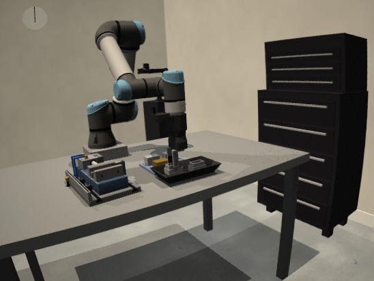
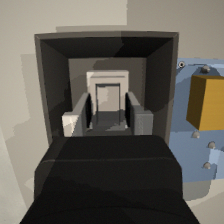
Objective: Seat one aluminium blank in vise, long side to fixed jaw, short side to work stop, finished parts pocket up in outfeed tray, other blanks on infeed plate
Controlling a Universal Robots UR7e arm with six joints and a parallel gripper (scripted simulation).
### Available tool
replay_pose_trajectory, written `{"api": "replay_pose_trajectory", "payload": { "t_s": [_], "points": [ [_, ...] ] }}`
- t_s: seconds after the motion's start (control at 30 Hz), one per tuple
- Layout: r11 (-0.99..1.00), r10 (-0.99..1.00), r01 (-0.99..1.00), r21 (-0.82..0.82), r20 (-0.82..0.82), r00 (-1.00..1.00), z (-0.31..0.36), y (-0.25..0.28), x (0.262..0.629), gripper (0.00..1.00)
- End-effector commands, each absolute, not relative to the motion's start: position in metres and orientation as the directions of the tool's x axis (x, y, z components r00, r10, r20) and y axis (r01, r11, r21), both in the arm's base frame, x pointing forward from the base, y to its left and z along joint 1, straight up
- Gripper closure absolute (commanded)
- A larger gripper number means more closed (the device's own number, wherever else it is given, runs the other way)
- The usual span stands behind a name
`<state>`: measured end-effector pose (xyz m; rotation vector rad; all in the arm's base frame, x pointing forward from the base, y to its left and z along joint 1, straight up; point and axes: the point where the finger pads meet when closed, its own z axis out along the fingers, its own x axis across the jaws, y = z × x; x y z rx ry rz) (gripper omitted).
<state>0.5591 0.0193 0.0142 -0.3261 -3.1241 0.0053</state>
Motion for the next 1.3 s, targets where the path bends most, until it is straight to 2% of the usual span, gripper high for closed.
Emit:
{"api": "replay_pose_trajectory", "payload": {
  "t_s": [0.0, 1.27],
  "points": [
    [0.978, 0.207, 0.207, -0.003, -0.002, -0.978, 0.015, 0.019, 0.560, 1.00],
    [0.978, 0.207, 0.207, -0.003, -0.002, -0.978, 0.002, 0.019, 0.560, 1.00]
  ]
}}
